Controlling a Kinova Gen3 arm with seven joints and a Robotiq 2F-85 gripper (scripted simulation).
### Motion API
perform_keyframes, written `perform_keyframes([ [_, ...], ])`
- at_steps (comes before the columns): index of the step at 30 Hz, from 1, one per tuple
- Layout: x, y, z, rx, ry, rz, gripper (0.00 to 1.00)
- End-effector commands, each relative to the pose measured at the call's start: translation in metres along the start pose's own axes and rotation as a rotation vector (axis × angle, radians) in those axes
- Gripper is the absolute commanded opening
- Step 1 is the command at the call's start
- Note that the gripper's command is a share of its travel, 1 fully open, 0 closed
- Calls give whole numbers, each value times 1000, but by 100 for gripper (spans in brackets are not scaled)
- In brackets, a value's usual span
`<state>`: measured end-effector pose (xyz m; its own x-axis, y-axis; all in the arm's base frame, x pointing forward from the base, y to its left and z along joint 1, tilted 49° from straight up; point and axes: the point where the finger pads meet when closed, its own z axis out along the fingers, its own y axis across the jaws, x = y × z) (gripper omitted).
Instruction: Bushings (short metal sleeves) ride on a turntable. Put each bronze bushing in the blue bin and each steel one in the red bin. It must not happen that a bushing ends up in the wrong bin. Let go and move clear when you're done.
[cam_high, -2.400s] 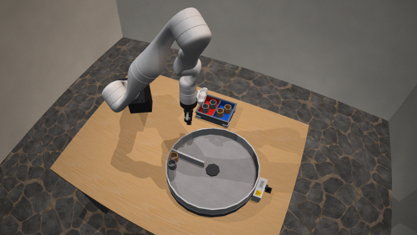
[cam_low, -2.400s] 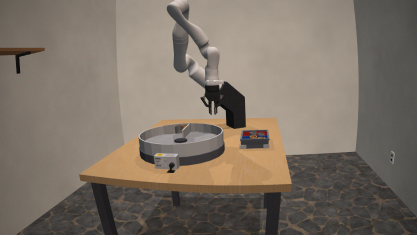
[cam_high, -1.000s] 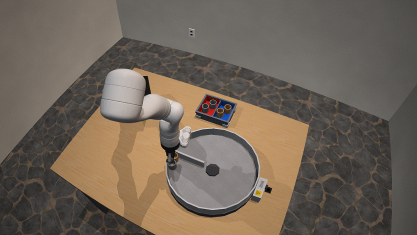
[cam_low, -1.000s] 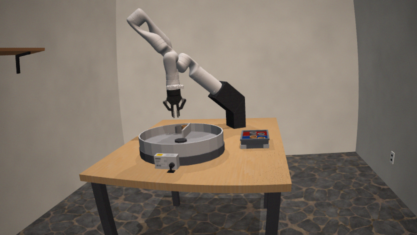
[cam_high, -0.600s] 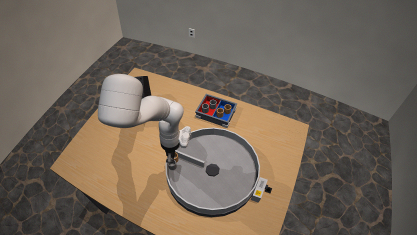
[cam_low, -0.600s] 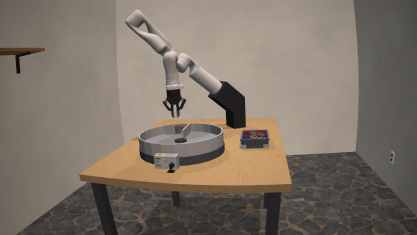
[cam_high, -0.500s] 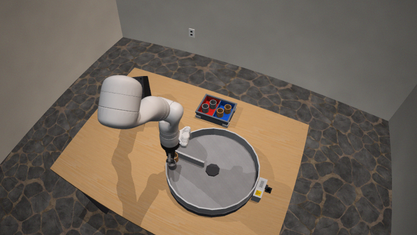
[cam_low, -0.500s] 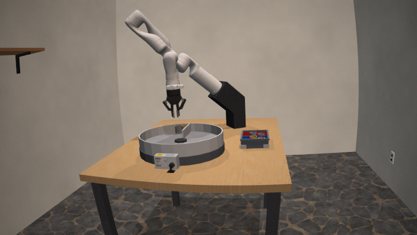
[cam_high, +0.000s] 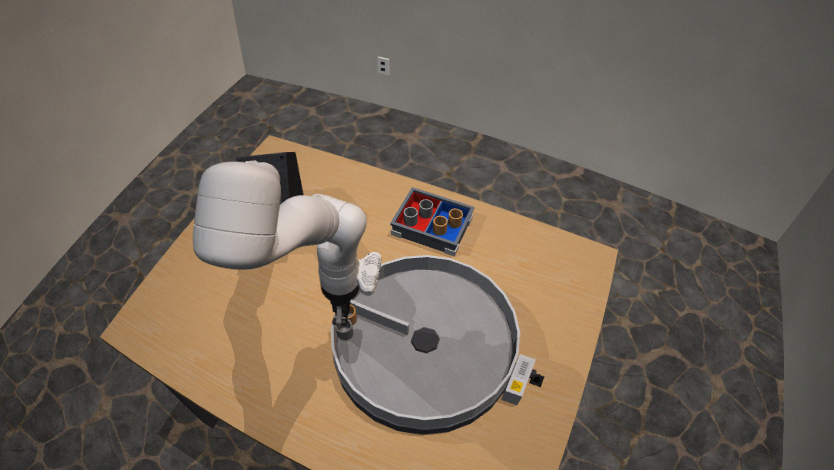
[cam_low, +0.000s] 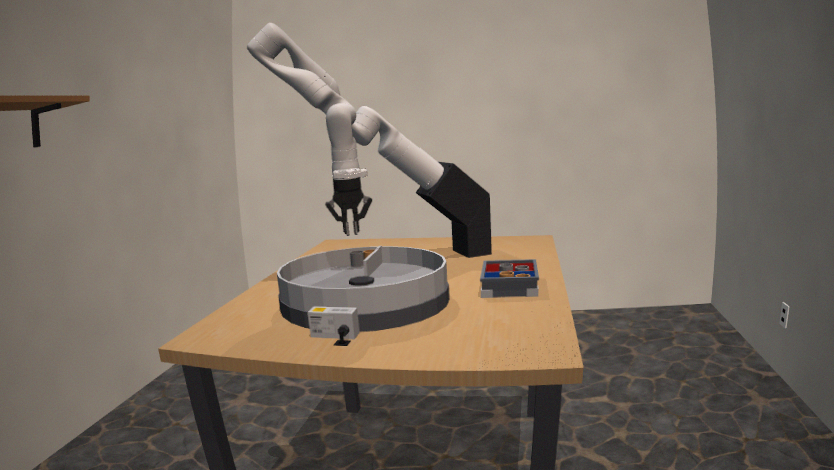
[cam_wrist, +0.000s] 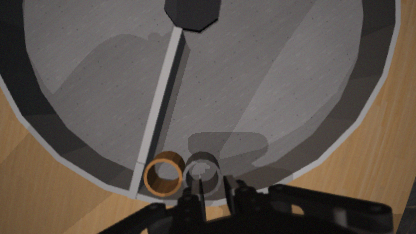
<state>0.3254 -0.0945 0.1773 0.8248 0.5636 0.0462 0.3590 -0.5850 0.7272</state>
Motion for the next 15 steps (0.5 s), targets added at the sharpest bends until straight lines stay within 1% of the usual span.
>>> perform_keyframes([
  [1, -7, 2, 1, -31, 55, 21, 18],
  [2, -7, 2, 1, -31, 55, 21, 18],
  [3, -1, 0, 0, -6, 12, 4, 18],
  [7, -7, 2, 1, -31, 55, 21, 18],
  [15, -7, 2, 1, -31, 55, 21, 18],
])
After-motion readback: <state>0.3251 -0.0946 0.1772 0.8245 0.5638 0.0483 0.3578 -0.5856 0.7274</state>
